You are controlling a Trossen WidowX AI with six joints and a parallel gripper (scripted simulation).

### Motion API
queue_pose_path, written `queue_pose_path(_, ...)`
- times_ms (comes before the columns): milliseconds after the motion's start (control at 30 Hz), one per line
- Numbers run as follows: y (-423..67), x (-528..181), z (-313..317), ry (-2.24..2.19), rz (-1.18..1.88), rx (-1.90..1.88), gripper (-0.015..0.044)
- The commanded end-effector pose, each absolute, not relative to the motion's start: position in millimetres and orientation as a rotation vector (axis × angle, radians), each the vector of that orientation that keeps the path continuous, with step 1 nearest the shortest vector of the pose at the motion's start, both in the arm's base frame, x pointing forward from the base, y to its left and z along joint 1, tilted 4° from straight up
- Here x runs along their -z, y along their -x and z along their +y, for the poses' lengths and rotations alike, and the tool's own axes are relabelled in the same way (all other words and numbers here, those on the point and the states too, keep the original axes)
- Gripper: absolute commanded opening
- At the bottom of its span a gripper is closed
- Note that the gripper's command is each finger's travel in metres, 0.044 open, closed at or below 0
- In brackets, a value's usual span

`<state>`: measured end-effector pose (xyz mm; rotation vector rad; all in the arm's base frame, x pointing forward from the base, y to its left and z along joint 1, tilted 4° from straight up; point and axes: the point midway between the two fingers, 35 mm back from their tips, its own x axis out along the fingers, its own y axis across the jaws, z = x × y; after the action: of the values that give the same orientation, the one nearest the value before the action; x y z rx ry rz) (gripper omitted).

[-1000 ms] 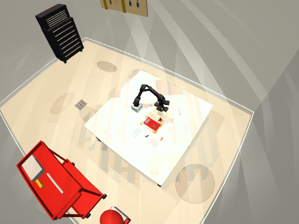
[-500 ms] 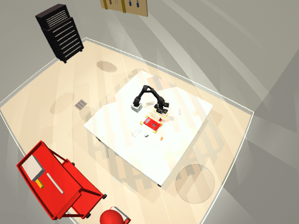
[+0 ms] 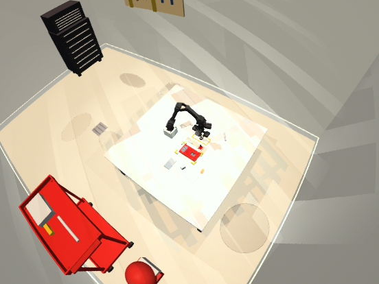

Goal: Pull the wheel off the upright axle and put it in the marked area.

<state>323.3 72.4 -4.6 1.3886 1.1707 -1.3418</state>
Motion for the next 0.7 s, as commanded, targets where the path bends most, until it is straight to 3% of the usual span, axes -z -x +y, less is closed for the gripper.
queue_pose_path(0,-324.8,-11.8,71.7,-1.393,1.171,1.331,0.0300)
queue_pose_path(33,-324.8,-11.8,71.7,-1.393,1.171,1.331,0.0300)
queue_pose_path(233,-292.1,-30.9,62.5,-1.395,1.167,1.332,0.0440)
queue_pose_path(433,-244.1,-54.9,50.3,-1.389,1.173,1.336,0.0440)
queue_pose_path(667,-238.6,-56.8,49.1,-1.389,1.174,1.337,0.0440)
